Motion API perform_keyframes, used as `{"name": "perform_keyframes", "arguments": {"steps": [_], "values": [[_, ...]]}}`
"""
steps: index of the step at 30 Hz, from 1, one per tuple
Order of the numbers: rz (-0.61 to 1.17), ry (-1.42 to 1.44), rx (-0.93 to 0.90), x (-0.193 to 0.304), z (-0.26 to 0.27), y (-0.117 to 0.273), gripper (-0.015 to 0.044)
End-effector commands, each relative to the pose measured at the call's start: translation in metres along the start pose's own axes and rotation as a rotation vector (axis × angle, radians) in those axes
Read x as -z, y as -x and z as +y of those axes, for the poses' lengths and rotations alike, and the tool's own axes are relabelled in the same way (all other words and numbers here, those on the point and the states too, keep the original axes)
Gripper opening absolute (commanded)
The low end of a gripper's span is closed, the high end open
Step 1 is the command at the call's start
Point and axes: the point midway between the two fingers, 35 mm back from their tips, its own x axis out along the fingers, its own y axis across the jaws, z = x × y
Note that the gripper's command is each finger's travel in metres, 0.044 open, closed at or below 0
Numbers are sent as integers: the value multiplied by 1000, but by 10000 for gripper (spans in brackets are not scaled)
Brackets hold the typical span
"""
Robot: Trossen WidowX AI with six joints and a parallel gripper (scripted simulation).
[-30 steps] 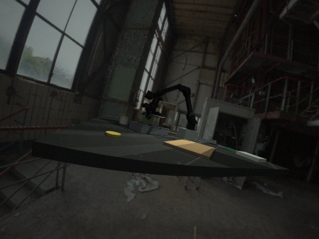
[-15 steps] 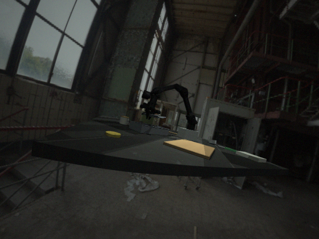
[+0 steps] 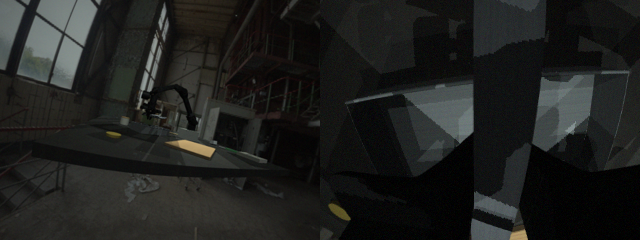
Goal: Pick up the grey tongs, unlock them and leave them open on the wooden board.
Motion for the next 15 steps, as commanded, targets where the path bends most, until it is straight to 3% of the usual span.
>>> {"name": "perform_keyframes", "arguments": {"steps": [1,15], "values": [[1,57,-1,14,5,2,-150],[10,448,-8,108,27,14,-150]]}}
